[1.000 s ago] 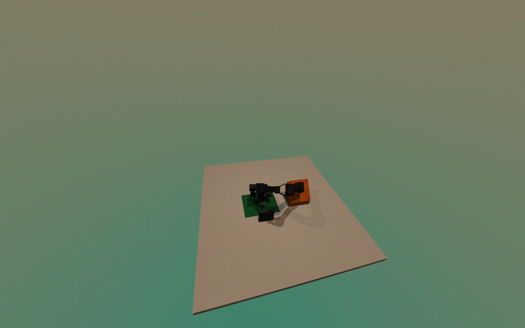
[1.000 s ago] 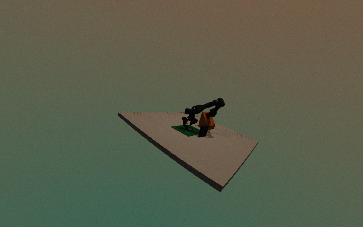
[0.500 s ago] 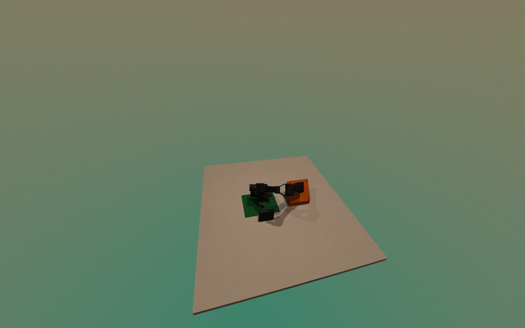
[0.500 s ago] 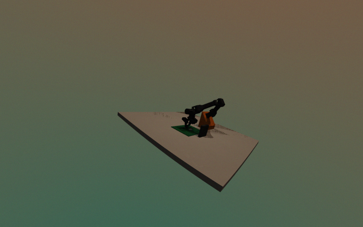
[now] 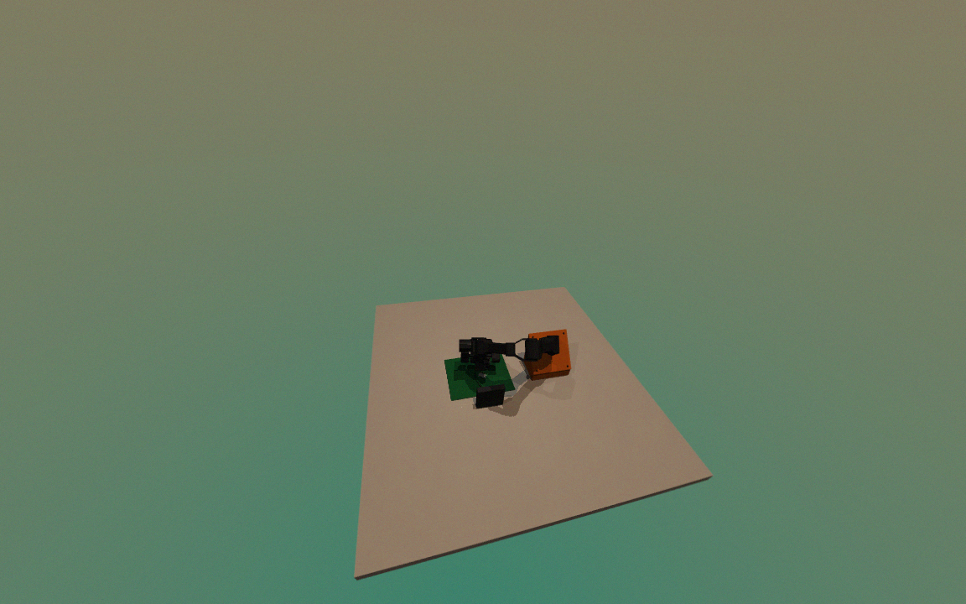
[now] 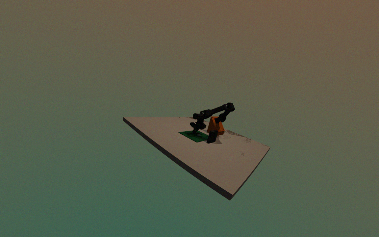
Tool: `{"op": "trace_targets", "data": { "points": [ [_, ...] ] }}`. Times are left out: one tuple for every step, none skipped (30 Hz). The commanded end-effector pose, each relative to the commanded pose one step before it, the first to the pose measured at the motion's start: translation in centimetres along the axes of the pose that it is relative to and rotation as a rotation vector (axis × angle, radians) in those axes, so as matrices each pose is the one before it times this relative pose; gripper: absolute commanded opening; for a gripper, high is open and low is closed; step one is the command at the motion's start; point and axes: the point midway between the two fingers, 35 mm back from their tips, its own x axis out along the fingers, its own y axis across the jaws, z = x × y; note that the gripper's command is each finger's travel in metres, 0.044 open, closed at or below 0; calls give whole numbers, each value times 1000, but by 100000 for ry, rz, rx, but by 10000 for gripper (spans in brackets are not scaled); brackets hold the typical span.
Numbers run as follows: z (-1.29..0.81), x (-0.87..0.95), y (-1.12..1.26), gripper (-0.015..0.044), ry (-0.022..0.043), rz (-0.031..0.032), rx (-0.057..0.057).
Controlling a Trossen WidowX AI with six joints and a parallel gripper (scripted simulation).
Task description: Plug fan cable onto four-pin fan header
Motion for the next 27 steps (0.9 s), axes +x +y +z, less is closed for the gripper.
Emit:
{"op": "trace_targets", "data": {
  "points": [
    [20, -11, -5, 90, 5, -11, -76],
    [0, 0, 0, 83, 0, 0, 0],
    [0, 0, 0, 77, 0, 0, 0],
    [0, 0, 0, 70, 0, 0, 0],
    [0, 0, 0, 63, 0, 0, 0],
    [0, 0, 0, 57, 0, 0, 0],
    [0, 0, 0, 50, 0, 0, 0],
    [-15, -49, -9, 24, 8, -1, 5],
    [-45, -146, -25, 0, 22, -3, 15],
    [-75, -244, -41, 0, 35, -4, 25],
    [-91, -297, -46, 0, 39, -4, 30],
    [-91, -299, -43, 0, 36, -2, 30],
    [-91, -300, -39, 0, 33, 0, 30],
    [-90, -301, -36, 0, 30, 1, 29],
    [-90, -302, -33, 0, 26, 3, 29],
    [-90, -303, -29, 0, 23, 4, 29],
    [-90, -305, -26, 0, 20, 6, 29],
    [-89, -306, -22, 0, 16, 7, 28],
    [-89, -307, -19, 0, 13, 9, 28],
    [-88, -308, -15, 0, 9, 10, 28],
    [-88, -309, -12, 0, 6, 11, 28],
    [-87, -310, -8, 0, 2, 13, 27],
    [-87, -311, -5, 0, -1, 14, 27],
    [-86, -311, -1, 0, -5, 15, 27],
    [-86, -312, 2, 0, -8, 16, 26],
    [-85, -313, 6, 0, -12, 17, 26],
    [-84, -314, 9, 0, -15, 18, 26]
  ]
}}
